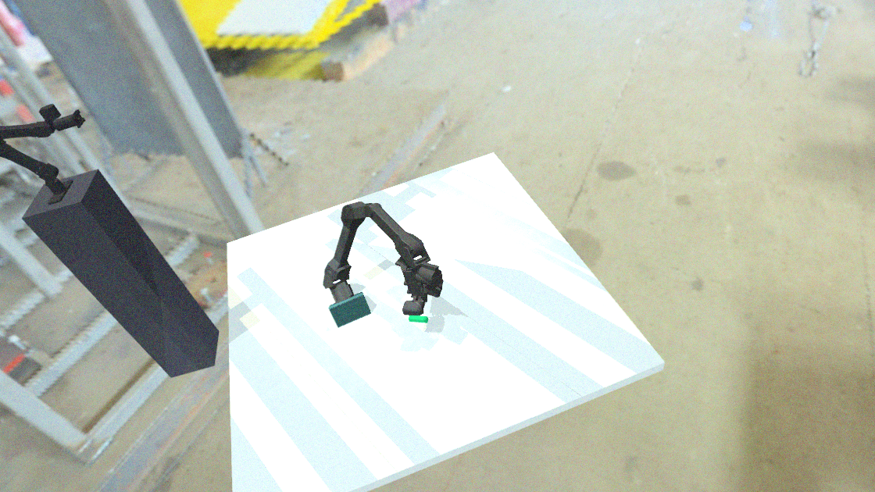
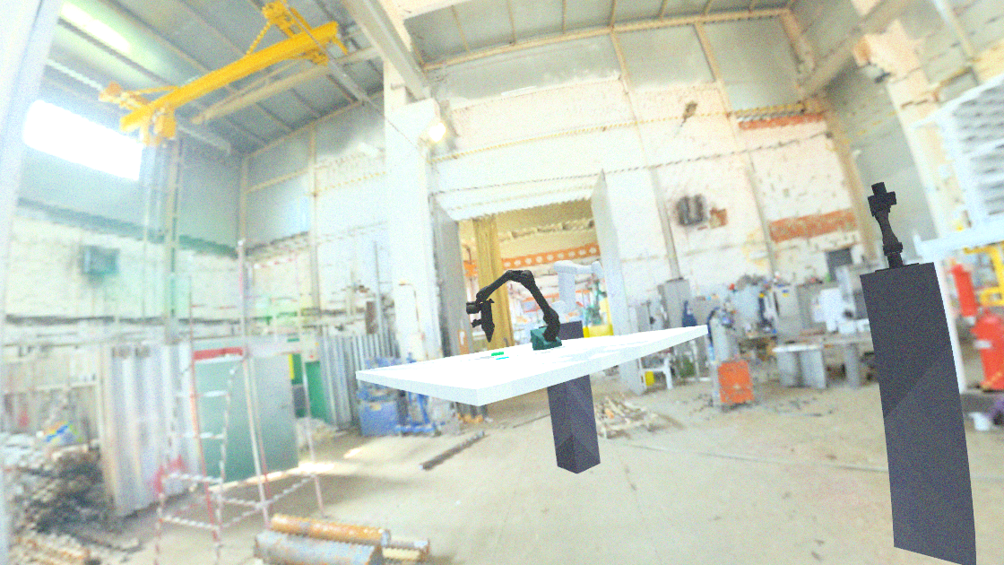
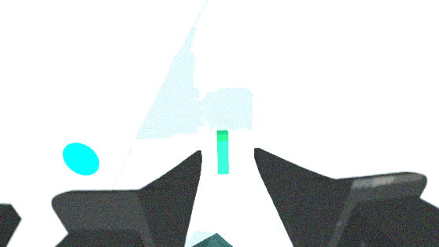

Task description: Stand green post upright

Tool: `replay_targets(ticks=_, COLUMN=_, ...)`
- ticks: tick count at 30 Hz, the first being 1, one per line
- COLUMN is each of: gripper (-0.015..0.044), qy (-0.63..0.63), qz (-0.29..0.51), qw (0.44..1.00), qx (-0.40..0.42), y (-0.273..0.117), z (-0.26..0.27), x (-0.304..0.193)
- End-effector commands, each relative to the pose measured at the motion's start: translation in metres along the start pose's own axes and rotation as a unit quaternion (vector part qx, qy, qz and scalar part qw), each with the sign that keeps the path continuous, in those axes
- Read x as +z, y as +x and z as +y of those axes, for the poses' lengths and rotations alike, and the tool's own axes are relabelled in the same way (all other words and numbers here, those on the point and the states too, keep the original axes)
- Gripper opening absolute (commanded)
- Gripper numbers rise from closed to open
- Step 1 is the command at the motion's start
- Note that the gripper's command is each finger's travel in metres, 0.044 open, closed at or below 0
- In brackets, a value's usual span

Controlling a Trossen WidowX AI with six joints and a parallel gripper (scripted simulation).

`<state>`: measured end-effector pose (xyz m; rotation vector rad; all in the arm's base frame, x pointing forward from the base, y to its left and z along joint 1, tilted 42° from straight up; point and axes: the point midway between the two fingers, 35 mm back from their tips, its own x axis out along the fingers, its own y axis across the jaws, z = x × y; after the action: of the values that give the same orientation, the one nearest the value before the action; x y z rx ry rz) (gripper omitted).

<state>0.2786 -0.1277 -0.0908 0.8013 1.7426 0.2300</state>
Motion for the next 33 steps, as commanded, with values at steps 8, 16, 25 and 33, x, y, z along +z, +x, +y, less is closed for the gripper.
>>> replay_targets(ticks=8, gripper=0.018, qy=0.006, qz=0.016, qw=1.0, qx=0.008, y=0.065, z=0.003, x=-0.013)
replay_targets(ticks=16, gripper=0.0023, qy=0.006, qz=0.016, qw=1.0, qx=0.008, y=0.065, z=0.003, x=-0.013)
replay_targets(ticks=25, gripper=0.0023, qy=0.006, qz=0.016, qw=1.0, qx=0.007, y=0.046, z=0.002, x=-0.009)
replay_targets(ticks=33, gripper=0.0023, qy=0.006, qz=0.015, qw=1.0, qx=0.006, y=0.021, z=0.001, x=-0.006)
